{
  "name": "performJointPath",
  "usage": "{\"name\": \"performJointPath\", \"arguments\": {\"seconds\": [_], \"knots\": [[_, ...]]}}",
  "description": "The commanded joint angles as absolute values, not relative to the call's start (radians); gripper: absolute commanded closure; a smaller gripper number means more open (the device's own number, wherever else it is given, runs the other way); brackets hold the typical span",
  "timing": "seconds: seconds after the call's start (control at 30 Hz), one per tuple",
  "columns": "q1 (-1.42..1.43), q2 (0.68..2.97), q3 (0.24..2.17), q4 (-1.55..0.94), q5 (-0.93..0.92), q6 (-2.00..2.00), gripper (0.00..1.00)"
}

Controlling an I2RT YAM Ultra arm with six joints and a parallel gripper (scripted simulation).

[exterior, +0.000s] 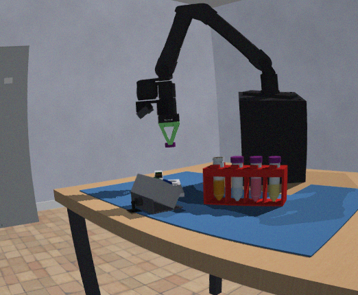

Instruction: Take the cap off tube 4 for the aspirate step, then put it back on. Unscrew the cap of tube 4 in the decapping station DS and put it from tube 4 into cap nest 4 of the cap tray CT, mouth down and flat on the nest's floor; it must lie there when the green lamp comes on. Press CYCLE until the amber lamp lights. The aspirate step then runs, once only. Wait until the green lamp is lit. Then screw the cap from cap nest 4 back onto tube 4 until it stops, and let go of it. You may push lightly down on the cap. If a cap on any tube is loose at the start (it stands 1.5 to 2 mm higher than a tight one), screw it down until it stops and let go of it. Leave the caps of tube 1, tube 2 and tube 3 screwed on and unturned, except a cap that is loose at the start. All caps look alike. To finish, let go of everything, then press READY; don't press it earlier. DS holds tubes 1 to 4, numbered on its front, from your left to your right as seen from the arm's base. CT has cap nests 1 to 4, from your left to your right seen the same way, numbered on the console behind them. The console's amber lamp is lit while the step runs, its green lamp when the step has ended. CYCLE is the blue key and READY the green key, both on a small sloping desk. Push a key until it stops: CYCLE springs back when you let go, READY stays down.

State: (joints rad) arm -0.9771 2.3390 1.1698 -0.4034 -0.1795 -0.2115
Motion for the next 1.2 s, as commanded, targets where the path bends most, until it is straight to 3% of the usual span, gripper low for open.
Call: {"name": "performJointPath", "arguments": {"seconds": [0.0,0.7,1.17], "knots": [[-0.971,2.381,1.176,-0.346,-0.18,-0.202,1.0],[-0.924,2.691,1.287,-0.138,-0.179,-0.154,1.0],[-0.924,2.692,1.287,-0.139,-0.179,-0.154,1.0]]}}
